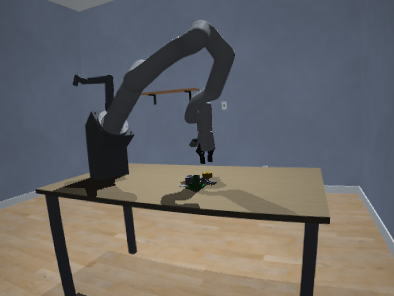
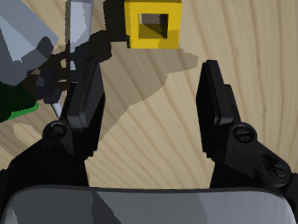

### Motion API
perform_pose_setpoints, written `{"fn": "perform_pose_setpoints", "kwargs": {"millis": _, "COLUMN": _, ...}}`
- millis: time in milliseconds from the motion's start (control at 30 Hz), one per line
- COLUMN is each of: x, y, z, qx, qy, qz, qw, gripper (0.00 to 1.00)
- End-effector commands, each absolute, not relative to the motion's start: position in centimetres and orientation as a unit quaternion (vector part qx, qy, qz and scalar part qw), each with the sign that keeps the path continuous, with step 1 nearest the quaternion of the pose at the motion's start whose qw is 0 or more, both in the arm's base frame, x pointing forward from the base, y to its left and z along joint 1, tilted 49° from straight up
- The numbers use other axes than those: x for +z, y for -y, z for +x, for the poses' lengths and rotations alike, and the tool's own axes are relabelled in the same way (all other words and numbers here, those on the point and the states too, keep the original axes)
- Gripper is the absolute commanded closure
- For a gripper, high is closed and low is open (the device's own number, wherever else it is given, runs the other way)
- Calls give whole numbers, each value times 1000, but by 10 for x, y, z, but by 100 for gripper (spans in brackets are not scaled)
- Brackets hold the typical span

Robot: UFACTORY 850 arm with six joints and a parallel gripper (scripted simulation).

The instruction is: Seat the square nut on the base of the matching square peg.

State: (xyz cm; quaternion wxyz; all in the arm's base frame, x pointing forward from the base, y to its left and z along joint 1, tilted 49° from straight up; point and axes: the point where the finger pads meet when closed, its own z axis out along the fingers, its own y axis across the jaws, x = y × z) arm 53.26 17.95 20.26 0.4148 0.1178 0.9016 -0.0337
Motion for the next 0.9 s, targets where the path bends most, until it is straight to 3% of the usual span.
{"fn": "perform_pose_setpoints", "kwargs": {"millis": 0, "x": 203, "y": -180, "z": 533, "qx": -33, "qy": -902, "qz": 118, "qw": 415, "gripper": 40}}
{"fn": "perform_pose_setpoints", "kwargs": {"millis": 867, "x": 163, "y": -171, "z": 581, "qx": -34, "qy": -902, "qz": 118, "qw": 415, "gripper": 40}}
